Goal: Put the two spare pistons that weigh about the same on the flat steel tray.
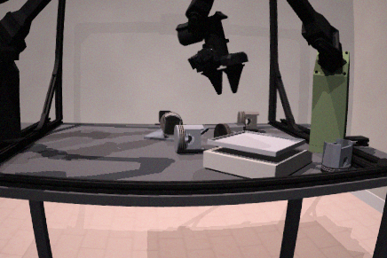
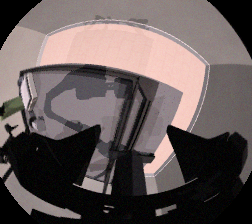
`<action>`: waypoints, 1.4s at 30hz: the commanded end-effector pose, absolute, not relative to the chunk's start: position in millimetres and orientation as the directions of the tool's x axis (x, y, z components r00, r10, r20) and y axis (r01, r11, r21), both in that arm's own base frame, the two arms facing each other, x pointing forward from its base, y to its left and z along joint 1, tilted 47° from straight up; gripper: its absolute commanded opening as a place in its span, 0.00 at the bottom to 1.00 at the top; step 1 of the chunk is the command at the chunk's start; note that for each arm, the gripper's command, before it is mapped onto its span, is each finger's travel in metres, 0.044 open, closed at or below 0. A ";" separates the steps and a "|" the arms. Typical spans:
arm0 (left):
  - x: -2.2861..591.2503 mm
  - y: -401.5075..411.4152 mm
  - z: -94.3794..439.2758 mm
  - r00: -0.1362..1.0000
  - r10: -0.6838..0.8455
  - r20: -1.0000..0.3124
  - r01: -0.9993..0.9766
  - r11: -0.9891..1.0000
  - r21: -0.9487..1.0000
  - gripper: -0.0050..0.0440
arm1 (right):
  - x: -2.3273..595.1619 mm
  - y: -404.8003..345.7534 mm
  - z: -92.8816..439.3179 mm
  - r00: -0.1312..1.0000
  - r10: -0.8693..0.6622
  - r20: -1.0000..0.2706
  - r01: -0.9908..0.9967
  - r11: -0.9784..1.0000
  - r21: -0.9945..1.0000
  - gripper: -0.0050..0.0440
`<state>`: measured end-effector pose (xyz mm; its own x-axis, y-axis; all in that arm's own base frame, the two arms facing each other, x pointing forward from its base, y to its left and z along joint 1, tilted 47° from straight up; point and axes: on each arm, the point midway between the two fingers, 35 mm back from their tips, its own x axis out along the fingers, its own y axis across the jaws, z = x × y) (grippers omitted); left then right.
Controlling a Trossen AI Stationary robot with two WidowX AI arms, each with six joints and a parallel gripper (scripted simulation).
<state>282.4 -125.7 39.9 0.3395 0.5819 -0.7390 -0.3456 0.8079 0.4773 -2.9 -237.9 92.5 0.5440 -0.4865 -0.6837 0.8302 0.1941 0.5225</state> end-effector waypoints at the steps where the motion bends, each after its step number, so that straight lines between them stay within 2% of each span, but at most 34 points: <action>1: 285.3 -120.4 32.9 0.333 0.588 -0.737 -0.342 0.804 0.487 0.87 | -2.4 -237.7 92.6 0.547 -0.486 -0.682 0.829 0.196 0.525 1.00; 42: 313.8 -93.9 -4.6 0.333 0.592 -0.734 -0.334 0.802 0.495 0.87 | -2.4 -237.7 92.6 0.547 -0.486 -0.682 0.829 0.196 0.525 1.00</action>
